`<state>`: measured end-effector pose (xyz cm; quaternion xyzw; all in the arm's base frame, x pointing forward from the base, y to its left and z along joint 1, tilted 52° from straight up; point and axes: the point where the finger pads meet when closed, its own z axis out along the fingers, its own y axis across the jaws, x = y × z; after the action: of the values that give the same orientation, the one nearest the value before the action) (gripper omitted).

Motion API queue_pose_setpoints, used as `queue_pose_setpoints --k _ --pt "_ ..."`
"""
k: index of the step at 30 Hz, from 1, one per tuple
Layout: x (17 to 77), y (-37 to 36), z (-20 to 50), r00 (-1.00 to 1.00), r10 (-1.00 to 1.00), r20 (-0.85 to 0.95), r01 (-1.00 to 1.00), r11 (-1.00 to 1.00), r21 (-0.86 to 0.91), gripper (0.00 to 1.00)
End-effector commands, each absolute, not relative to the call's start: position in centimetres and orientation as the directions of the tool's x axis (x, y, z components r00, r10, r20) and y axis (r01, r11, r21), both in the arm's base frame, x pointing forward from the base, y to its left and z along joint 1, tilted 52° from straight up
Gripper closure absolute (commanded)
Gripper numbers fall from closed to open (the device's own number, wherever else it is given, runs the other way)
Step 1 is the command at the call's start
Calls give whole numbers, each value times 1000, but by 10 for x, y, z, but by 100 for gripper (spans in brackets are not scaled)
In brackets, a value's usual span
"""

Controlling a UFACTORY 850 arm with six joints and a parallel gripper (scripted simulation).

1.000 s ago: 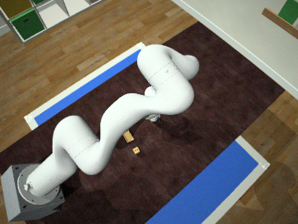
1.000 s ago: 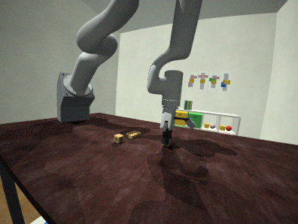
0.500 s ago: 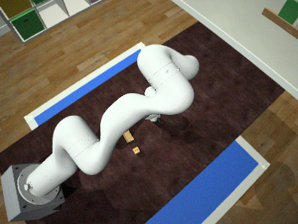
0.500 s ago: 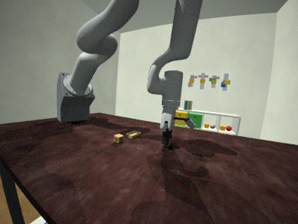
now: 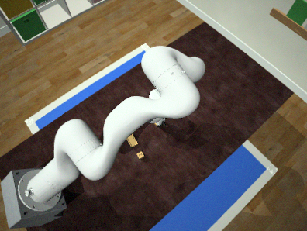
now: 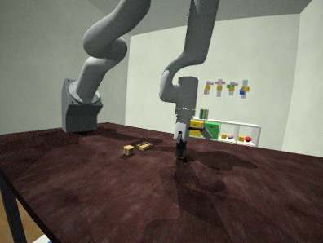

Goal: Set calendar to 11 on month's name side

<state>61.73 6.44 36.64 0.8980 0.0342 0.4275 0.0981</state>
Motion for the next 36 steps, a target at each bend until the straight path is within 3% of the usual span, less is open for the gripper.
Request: queue_pose_setpoints --k 1,4,5,36 --pt "617 65 367 631 145 762 -22 -978 205 51" --pt "617 65 367 631 145 762 -22 -978 205 51" --pt "617 65 367 631 145 762 -22 -978 205 71" --pt "617 65 367 631 145 762 -22 -978 205 71"
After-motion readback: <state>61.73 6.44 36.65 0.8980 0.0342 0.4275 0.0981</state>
